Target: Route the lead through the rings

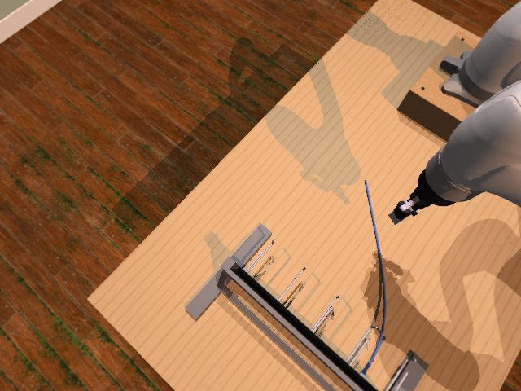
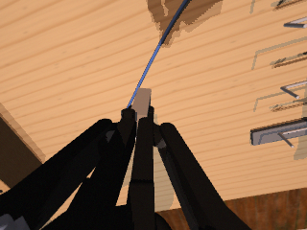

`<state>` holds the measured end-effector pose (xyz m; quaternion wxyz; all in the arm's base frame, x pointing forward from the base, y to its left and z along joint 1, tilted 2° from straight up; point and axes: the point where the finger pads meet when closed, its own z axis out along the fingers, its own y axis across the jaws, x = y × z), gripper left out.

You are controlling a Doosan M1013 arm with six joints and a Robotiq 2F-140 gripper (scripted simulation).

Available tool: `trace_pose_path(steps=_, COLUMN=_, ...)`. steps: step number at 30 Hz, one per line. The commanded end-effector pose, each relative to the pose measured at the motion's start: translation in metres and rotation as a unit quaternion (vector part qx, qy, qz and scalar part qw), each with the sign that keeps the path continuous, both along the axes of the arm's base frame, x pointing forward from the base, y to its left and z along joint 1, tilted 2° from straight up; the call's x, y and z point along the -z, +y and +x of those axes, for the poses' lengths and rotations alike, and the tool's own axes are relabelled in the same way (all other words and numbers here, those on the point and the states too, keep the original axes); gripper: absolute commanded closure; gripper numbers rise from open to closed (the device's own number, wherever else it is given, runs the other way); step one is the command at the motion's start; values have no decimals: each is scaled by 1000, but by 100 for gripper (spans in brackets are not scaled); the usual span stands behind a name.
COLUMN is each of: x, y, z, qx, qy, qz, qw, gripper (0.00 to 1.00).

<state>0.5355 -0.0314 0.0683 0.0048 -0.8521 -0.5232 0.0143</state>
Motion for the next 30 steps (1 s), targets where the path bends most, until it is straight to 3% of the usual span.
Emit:
trace_pose_path(steps=1, x=0, y=0, z=0, qx=0, qy=0, qz=0, qw=1000, gripper=100)
trace_pose_path(steps=12, x=0, y=0, z=0, qx=2, qy=0, qz=0, qw=1000, gripper=100)
trace_pose_path(steps=20, x=-1, y=-6, z=-14, qx=197, qy=4, qz=-2, qw=980, gripper=100)
trace_pose_path(steps=22, x=-1, y=-7, z=-15, qx=209, qy=4, qz=-2, qw=978, gripper=100)
trace_pose_path(steps=23, x=-1, y=-7, z=-15, qx=209, qy=4, qz=-2, qw=978, gripper=80)
trace_pose_path(steps=30, x=-1, y=-7, z=-15, qx=209, qy=4, qz=-2, qw=978, gripper=80)
